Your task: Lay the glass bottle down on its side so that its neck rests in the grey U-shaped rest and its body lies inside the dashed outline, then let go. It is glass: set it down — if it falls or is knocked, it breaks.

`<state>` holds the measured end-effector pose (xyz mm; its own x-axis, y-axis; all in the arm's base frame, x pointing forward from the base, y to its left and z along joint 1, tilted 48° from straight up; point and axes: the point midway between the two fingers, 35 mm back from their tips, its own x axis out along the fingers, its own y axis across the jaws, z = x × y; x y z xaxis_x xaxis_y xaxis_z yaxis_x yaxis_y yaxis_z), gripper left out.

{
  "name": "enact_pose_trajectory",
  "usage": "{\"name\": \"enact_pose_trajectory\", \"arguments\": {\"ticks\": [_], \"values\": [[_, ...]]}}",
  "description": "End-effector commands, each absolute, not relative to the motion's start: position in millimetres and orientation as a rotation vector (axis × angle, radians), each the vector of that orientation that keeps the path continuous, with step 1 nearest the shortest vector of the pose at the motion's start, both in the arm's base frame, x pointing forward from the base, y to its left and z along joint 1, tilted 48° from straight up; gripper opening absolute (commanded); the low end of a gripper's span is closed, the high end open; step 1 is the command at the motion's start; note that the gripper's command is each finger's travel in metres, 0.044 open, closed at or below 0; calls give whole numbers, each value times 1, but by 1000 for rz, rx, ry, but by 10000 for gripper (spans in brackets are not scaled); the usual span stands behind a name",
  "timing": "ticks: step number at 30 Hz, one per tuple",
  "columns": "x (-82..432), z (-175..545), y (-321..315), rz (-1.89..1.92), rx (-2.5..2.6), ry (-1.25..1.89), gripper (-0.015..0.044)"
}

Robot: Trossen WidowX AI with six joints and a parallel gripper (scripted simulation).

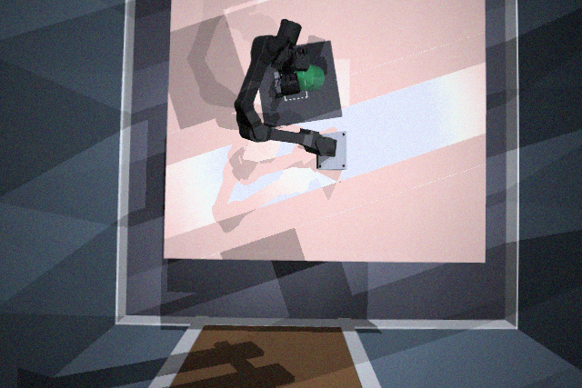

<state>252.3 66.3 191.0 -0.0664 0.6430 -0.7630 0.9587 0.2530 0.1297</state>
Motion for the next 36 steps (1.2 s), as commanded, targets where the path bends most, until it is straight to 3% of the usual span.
{"name": "enact_pose_trajectory", "arguments": {"ticks": [1, 36], "values": [[250, 194, 74, -539, 1471, 1796, 106], [237, 204, 119, -557, 1467, 1765, 106]]}}
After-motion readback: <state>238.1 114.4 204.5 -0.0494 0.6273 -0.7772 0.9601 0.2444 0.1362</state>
